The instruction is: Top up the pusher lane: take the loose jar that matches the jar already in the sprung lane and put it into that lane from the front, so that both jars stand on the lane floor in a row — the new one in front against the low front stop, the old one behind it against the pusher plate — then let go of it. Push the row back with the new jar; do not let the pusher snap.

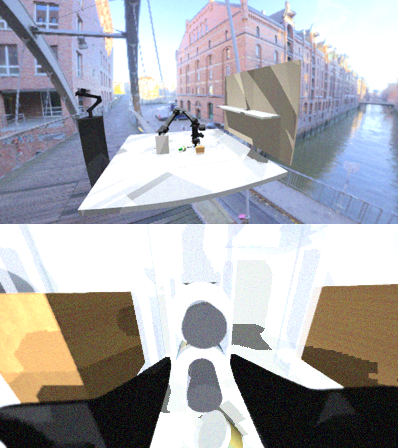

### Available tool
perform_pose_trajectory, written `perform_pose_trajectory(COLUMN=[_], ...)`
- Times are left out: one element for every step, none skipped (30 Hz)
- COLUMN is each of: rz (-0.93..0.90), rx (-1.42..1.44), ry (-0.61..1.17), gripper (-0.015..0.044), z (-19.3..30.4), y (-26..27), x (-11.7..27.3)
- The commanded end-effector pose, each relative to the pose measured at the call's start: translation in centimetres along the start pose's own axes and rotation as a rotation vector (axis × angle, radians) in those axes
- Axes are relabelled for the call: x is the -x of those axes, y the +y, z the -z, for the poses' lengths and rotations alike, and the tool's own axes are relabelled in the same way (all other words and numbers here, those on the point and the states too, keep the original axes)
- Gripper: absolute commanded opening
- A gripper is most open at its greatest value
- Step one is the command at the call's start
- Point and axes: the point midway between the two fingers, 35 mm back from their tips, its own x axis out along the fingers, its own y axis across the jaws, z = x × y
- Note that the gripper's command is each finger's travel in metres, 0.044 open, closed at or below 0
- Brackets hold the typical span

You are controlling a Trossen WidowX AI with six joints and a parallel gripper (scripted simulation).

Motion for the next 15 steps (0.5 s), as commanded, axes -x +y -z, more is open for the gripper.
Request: perform_pose_trajectory(rz=[-0.001,-0.001,-0.001,0.0,0.0,0.0,0.0,0.0,0.0,0.0,0.0,0.0,0.0,0.0,0.0], rx=[0.004,0.004,0.004,0.004,0.004,0.004,0.004,0.004,0.004,0.004,0.004,0.004,0.004,0.004,0.004], ry=[0.001,0.001,0.001,0.001,0.001,0.001,0.001,0.001,0.001,0.001,0.001,0.001,0.001,0.001,0.001], gripper=[0.0299,0.0299,0.0299,0.0299,0.0299,0.0299,0.0299,0.0299,0.0299,0.0299,0.0299,0.0299,0.0299,0.0299,0.0299], z=[0.0,0.0,0.0,0.0,0.0,0.0,0.0,0.0,0.0,0.0,0.0,0.0,0.2,0.3,0.5], y=[0.0,0.0,0.0,0.0,0.0,0.0,0.0,0.0,0.0,0.0,0.0,0.0,0.0,0.0,0.0], x=[0.2,0.5,0.8,1.2,1.5,1.8,1.9,2.0,2.0,2.0,2.0,2.0,2.0,2.0,2.0])
